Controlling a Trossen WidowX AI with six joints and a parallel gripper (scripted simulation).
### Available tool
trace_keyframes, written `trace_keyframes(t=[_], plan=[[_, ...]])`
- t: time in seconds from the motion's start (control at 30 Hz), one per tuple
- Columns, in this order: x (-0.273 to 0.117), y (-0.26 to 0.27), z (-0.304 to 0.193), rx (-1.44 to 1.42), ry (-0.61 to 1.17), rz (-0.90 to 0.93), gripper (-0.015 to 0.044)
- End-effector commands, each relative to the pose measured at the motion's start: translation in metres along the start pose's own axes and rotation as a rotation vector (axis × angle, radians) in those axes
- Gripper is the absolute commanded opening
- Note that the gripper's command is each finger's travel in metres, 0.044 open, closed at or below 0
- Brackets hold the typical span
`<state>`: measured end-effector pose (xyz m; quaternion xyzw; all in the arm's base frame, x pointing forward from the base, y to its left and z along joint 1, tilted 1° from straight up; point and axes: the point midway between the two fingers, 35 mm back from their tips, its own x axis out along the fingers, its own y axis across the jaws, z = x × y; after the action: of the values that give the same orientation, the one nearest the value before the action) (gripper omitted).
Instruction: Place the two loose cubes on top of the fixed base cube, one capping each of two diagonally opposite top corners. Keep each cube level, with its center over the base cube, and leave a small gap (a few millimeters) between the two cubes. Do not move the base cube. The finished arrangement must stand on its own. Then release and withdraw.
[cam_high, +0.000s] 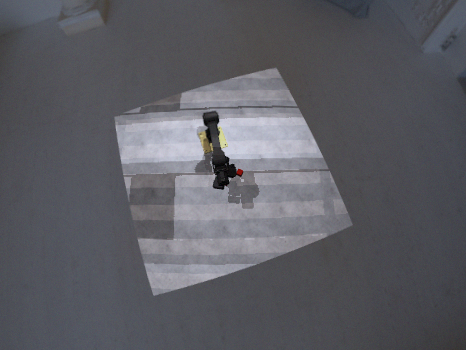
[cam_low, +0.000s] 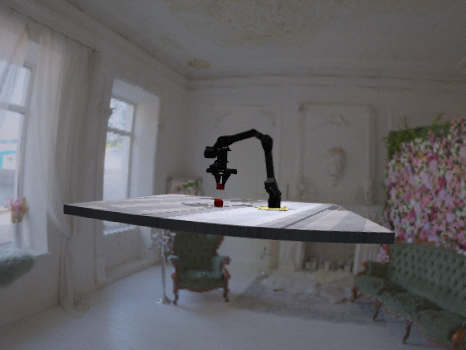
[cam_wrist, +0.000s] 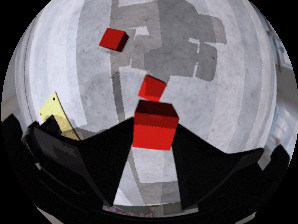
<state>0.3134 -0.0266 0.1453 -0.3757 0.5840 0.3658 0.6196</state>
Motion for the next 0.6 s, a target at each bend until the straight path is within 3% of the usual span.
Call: trace_keyframes(t=[0.0,0.57], plan=[[0.005,0.008,0.011,-0.069,0.004,0.003,0.0105],[0.017,0.041,0.053,-0.315,-0.001,0.006,0.0105]])
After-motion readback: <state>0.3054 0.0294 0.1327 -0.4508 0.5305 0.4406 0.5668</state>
